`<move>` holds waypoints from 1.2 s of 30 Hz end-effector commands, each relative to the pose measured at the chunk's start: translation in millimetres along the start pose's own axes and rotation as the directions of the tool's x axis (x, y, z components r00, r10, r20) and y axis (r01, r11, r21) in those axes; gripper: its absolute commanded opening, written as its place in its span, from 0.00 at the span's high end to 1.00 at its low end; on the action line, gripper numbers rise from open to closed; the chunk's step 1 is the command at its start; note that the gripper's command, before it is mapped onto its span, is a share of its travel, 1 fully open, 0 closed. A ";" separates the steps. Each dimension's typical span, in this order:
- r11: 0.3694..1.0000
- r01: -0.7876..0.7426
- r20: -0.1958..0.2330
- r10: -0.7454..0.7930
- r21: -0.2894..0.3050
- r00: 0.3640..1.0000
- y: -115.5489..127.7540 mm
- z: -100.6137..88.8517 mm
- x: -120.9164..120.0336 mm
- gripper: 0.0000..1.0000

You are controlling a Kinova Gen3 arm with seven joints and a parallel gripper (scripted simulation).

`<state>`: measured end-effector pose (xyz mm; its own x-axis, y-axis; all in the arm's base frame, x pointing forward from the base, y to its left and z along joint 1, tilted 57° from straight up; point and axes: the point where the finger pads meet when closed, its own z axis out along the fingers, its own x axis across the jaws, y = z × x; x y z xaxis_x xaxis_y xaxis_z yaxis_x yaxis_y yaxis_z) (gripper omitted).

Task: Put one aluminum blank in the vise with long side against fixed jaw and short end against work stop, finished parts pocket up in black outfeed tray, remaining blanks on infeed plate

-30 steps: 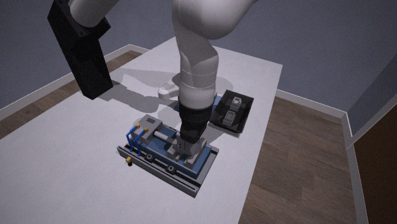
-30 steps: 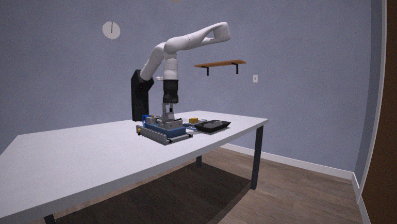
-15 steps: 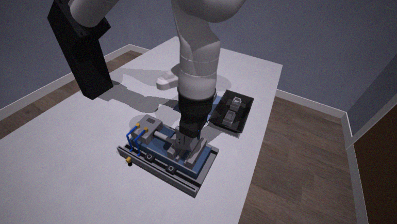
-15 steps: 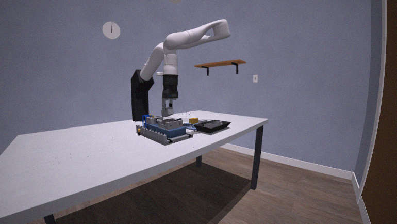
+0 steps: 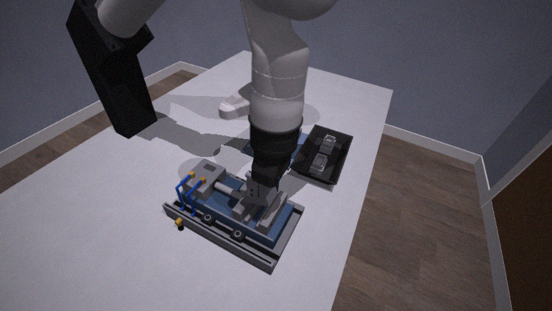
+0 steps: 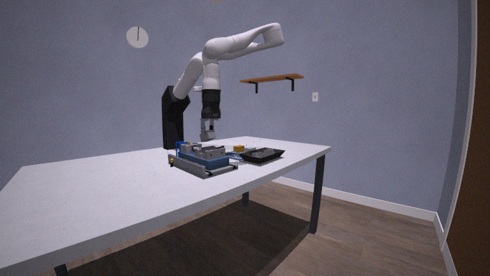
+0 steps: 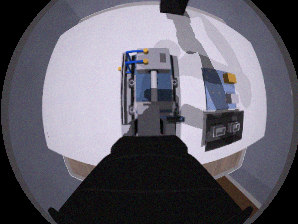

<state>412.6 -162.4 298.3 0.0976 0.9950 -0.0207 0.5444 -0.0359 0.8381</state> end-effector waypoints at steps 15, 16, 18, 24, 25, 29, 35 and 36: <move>1.000 -0.012 -0.008 0.012 -0.003 1.000 0.1 -1.5 3.5 1.00; 1.000 -0.013 -0.008 0.013 -0.003 1.000 0.1 -1.5 3.6 1.00; 1.000 -0.015 -0.007 0.015 -0.004 1.000 0.1 -1.5 3.9 1.00; 1.000 -0.026 -0.006 0.026 -0.006 1.000 0.3 -1.4 5.1 1.00; 1.000 -0.028 -0.006 0.028 -0.007 1.000 0.3 -1.4 5.4 1.00; 0.999 -0.032 -0.006 0.032 -0.008 0.999 0.7 -1.3 6.0 1.00; 0.999 -0.054 -0.006 0.054 -0.007 0.999 -0.9 -1.3 9.4 1.00; 0.998 -0.058 -0.006 0.058 -0.007 0.998 -1.1 -1.3 10.0 1.00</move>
<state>411.3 -154.9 297.0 0.1152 0.9932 0.0185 0.5379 -0.0780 0.8394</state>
